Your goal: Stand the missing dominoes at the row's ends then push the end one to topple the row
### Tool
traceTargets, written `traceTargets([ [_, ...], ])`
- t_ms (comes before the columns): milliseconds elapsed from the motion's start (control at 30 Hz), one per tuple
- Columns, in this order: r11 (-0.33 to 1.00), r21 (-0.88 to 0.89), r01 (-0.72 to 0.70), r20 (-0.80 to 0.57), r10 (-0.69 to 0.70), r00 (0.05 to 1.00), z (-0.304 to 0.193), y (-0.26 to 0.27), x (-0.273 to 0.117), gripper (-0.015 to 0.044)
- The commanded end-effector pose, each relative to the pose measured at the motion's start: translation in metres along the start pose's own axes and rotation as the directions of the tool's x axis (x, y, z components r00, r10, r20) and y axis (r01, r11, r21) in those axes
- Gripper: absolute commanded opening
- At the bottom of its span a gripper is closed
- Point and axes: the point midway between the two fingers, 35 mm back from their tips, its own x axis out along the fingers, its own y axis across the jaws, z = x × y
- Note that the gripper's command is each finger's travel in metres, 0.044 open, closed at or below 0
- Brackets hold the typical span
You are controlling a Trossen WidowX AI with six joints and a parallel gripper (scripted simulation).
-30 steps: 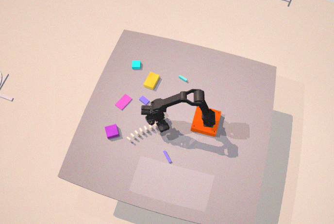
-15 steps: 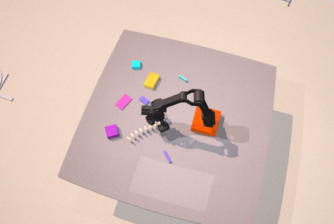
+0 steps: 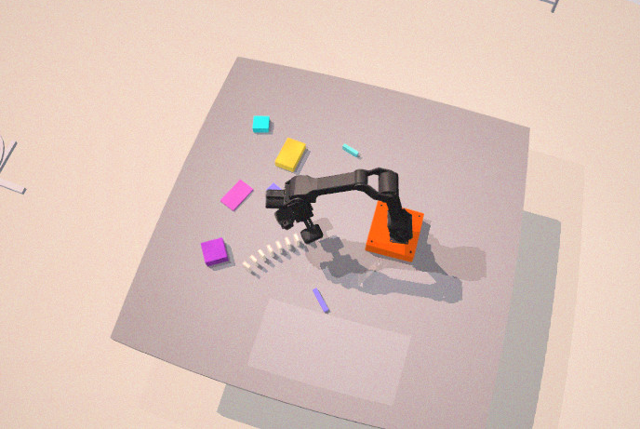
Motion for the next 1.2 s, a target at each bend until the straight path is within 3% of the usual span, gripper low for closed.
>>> traceTargets([
  [0,1.0,-0.007,0.008,0.015,-0.008,1.0,-0.005,0.002,-0.048,0.044],
  [133,1.0,-0.007,0.008,0.015,-0.008,1.0,-0.005,0.002,-0.048,0.044],
  [167,1.0,0.009,0.008,0.015,-0.008,1.0,-0.005,0.002,-0.047,0.0414],
  [333,0.907,0.42,0.001,0.014,-0.008,1.0,-0.014,0.001,-0.03,0.0282],
  [533,0.515,0.857,-0.008,0.014,-0.008,1.0,-0.028,0.0,-0.006,0.0125],
  [700,0.065,0.998,-0.013,0.013,-0.007,1.0,-0.041,0.001,0.013,0.0],
  [767,0.002,1.0,-0.013,0.013,-0.007,1.0,-0.043,0.001,0.016,0.0],
  [1167,0.002,1.0,-0.013,0.013,-0.007,1.0,-0.043,0.001,0.016,0.0],
])
